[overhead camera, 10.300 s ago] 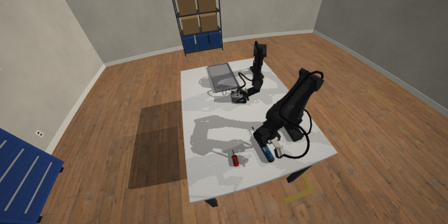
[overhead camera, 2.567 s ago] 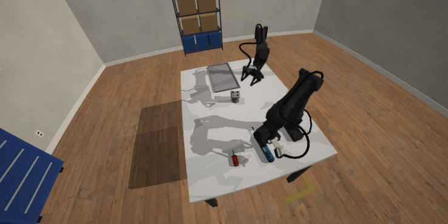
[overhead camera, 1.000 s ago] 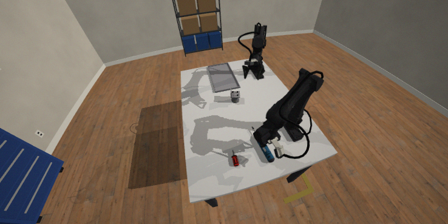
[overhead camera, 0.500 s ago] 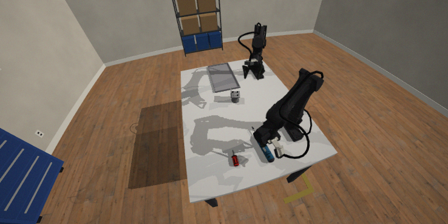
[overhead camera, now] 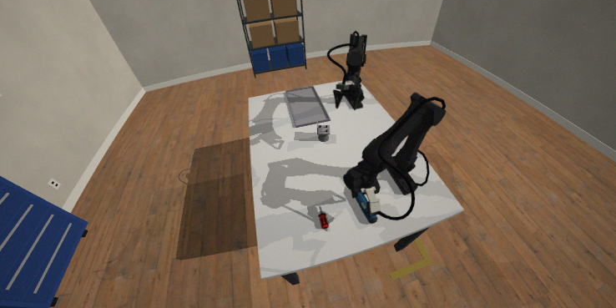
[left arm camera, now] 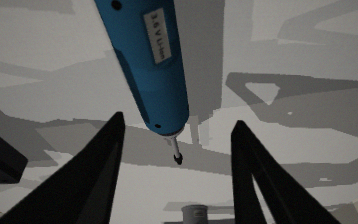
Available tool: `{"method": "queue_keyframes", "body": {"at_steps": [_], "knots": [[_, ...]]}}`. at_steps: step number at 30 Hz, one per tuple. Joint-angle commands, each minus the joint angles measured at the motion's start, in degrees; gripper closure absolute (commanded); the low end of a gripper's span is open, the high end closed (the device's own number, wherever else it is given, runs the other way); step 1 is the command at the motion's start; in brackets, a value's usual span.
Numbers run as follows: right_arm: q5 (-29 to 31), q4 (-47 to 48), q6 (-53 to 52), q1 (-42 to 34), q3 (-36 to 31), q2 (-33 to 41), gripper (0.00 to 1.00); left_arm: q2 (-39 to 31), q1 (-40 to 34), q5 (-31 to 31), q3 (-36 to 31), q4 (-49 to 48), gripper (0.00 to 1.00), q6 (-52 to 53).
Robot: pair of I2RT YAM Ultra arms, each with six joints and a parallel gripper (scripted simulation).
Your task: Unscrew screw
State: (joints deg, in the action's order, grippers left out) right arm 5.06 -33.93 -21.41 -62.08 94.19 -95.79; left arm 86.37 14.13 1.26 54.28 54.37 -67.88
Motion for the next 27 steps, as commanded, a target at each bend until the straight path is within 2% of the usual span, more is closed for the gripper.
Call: {"method": "queue_keyframes", "body": {"at_steps": [1,6,18,23,27], "knots": [[-0.43,-0.21,0.68,0.1,2.04,0.66,0.14,-1.54,-1.83,0.89,-1.13,-3.74,0.35,6.0],[-0.43,-0.21,0.68,0.1,2.04,0.66,0.14,-1.61,-0.79,1.02,-0.44,-4.02,0.35,6.25],[-0.43,-0.21,0.68,0.1,2.04,0.66,0.14,-2.88,-7.85,2.8,-3.39,-11.45,0.35,19.51],[-0.43,-0.21,0.68,0.1,2.04,0.66,0.14,-2.93,-6.76,2.94,-2.52,-11.74,0.35,19.78],[-0.43,-0.21,0.68,0.1,2.04,0.66,0.14,-3.52,-9.86,3.54,-4.39,-14.2,0.35,24.1]]}}
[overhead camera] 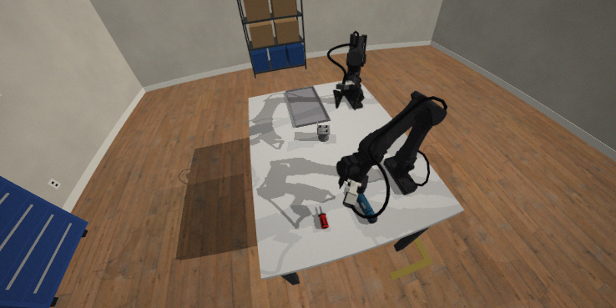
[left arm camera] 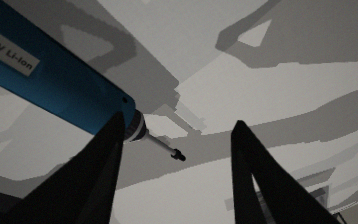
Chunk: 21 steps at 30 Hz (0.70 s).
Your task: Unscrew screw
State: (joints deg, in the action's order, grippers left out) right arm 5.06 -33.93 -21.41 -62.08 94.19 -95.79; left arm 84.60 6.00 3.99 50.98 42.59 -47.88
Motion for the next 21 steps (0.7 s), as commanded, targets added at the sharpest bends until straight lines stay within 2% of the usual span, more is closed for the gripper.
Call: {"method": "queue_keyframes", "body": {"at_steps": [1,8,13,21], "knots": [[-0.43,-0.21,0.68,0.1,2.04,0.66,0.14,-1.9,-2.27,0.93,-1.28,-3.02,0.35,5.18],[-0.43,-0.21,0.68,0.1,2.04,0.66,0.14,-2.45,-5.72,2.0,-2.37,-7.39,0.35,13.06],[-0.43,-0.21,0.68,0.1,2.04,0.66,0.14,-2.38,-4.6,2.17,-1.63,-7.69,0.35,13.34],[-0.43,-0.21,0.68,0.1,2.04,0.66,0.14,-3.61,-9.8,3.25,-4.12,-12.62,0.35,22.03]]}}
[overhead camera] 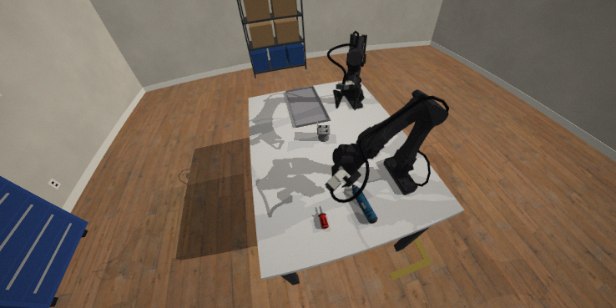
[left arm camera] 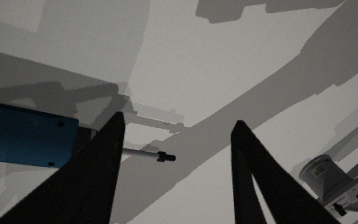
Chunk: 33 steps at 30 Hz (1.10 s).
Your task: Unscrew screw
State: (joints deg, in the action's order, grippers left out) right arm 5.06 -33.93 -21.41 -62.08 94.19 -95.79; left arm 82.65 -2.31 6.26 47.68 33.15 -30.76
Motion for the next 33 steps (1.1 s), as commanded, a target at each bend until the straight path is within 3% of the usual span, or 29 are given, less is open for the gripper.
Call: {"method": "queue_keyframes", "body": {"at_steps": [1,9,33], "knots": [[-0.43,-0.21,0.68,0.1,2.04,0.66,0.14,-1.74,-1.99,1.13,-0.97,-3.8,0.35,6.04],[-0.43,-0.21,0.68,0.1,2.04,0.66,0.14,-1.51,-2.29,1.86,-0.48,-5.98,0.35,9.78],[-0.43,-0.21,0.68,0.1,2.04,0.66,0.14,-4.26,-12.92,4.76,-5.33,-18.14,0.35,30.95]]}}
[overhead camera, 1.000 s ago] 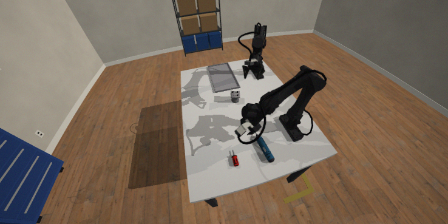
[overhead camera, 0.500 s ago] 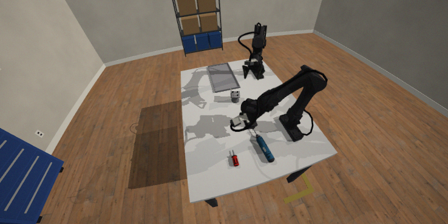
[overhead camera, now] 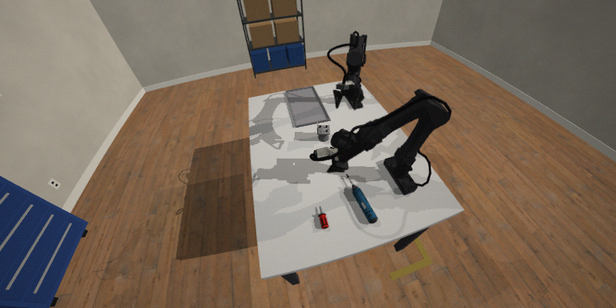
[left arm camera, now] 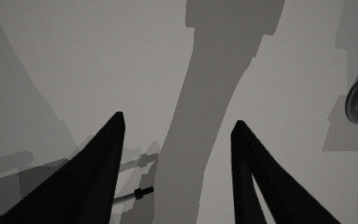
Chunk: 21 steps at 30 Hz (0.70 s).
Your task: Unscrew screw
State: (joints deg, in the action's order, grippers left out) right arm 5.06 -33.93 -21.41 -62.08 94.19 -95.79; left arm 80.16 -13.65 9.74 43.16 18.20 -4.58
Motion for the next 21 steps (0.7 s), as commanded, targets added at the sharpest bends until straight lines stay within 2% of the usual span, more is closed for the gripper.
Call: {"method": "queue_keyframes", "body": {"at_steps": [1,5,10,21], "knots": [[-0.43,-0.21,0.68,0.1,2.04,0.66,0.14,-1.92,-2.1,1.4,-0.67,-3.8,0.35,5.87],[-0.43,-0.21,0.68,0.1,2.04,0.66,0.14,-1.45,-4.0,2.16,-1.45,-6.21,0.35,10.48],[-0.43,-0.21,0.68,0.1,2.04,0.66,0.14,-1.17,-2.99,2.34,-0.58,-6.52,0.35,10.72],[-0.43,-0.21,0.68,0.1,2.04,0.66,0.14,-3.29,-9.52,3.91,-3.65,-13.36,0.35,22.89]]}}
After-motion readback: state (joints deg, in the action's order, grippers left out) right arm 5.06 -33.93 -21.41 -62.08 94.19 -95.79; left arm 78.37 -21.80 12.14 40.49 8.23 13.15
